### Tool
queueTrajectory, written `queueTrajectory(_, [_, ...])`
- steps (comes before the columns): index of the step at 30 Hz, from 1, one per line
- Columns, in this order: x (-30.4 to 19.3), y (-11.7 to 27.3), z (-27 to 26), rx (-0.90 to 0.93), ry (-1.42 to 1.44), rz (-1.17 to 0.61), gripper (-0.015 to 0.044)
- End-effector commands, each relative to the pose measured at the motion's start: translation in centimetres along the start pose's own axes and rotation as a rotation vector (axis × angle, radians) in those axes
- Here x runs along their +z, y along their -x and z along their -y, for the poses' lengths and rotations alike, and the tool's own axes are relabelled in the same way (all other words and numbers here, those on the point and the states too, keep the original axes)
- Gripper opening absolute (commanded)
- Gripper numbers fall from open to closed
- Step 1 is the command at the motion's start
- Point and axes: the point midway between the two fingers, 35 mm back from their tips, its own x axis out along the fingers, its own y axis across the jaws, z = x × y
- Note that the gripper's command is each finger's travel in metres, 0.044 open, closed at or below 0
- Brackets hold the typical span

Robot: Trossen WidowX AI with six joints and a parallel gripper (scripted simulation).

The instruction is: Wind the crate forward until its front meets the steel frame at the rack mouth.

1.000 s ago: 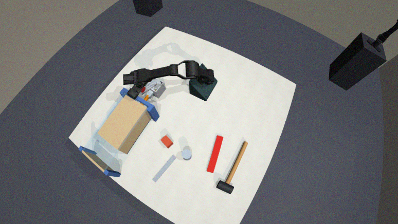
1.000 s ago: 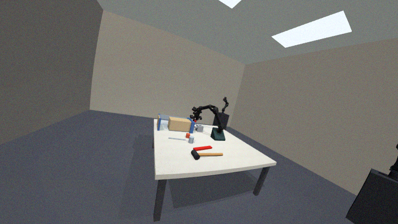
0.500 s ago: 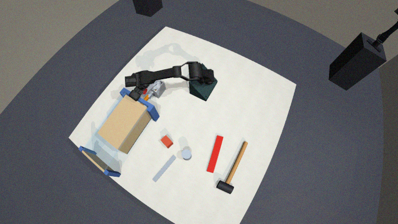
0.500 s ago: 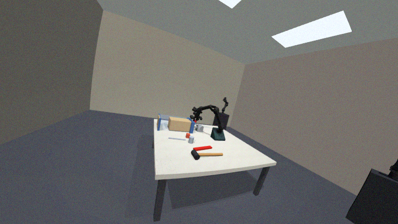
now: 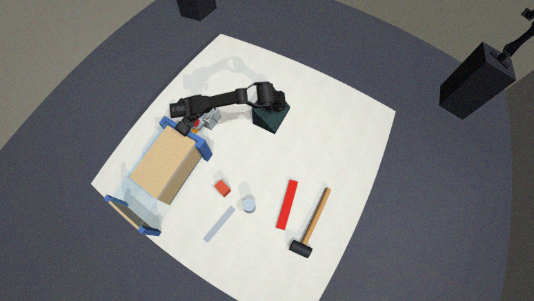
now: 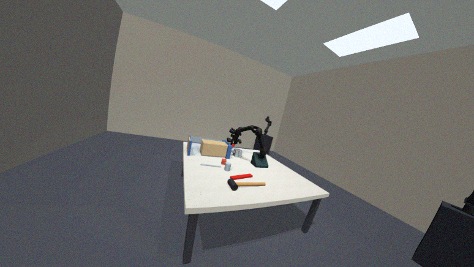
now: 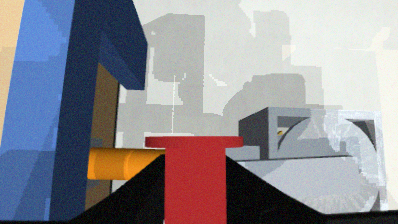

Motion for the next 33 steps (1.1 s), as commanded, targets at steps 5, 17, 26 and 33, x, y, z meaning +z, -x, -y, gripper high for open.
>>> queueTrajectory(5, [-1.8, 0.5, 0.2, -0.003, 0.003, -0.028, 0.0000])
queueTrajectory(17, [-3.2, 1.1, 0.8, -0.003, 0.002, -0.029, 0.0000])
queueTrajectory(26, [-4.2, 1.6, 1.3, -0.004, 0.002, -0.030, 0.0000])
queueTrajectory(33, [-4.9, 2.0, 1.8, -0.004, 0.002, -0.030, 0.0000])
